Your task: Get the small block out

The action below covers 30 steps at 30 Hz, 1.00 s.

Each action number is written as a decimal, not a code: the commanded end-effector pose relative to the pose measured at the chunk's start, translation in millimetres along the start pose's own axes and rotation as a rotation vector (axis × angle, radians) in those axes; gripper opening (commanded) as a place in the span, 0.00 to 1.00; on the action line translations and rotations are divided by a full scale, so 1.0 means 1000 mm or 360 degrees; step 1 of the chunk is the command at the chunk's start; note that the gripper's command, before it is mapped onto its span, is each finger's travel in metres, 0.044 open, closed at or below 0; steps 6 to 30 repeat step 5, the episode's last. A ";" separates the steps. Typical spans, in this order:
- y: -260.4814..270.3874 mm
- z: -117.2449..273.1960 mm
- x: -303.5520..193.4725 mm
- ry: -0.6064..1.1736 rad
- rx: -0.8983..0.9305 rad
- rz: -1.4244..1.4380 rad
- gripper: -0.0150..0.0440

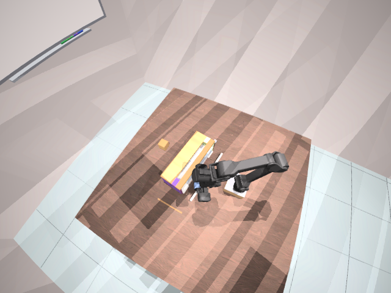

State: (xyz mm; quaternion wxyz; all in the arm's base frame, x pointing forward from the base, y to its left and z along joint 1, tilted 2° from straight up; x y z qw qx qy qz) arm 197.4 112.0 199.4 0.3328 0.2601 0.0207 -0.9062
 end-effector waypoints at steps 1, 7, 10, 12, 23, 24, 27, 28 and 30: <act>0.000 0.001 -0.001 0.0006 -0.0004 0.0004 0.25; 0.000 0.001 -0.001 0.0006 -0.0004 0.0004 0.25; 0.000 0.001 -0.001 0.0006 -0.0004 0.0004 0.25; 0.000 0.001 -0.001 0.0006 -0.0004 0.0004 0.25; 0.000 0.001 -0.001 0.0006 -0.0004 0.0004 0.25; 0.000 0.001 -0.001 0.0006 -0.0004 0.0004 0.25; 0.000 0.001 -0.001 0.0006 -0.0004 0.0004 0.25; 0.000 0.001 -0.001 0.0006 -0.0004 0.0004 0.25; 0.000 0.001 -0.001 0.0006 -0.0004 0.0004 0.25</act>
Point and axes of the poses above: the point midway between the two fingers, 35 mm back from their tips, its own z axis back along the fingers, its own y axis across the jaws, x = y × z, the point moved 6 cm from there along z, back along the fingers, and after that the axes turned 12 degrees about z, right-handed, at the moved point
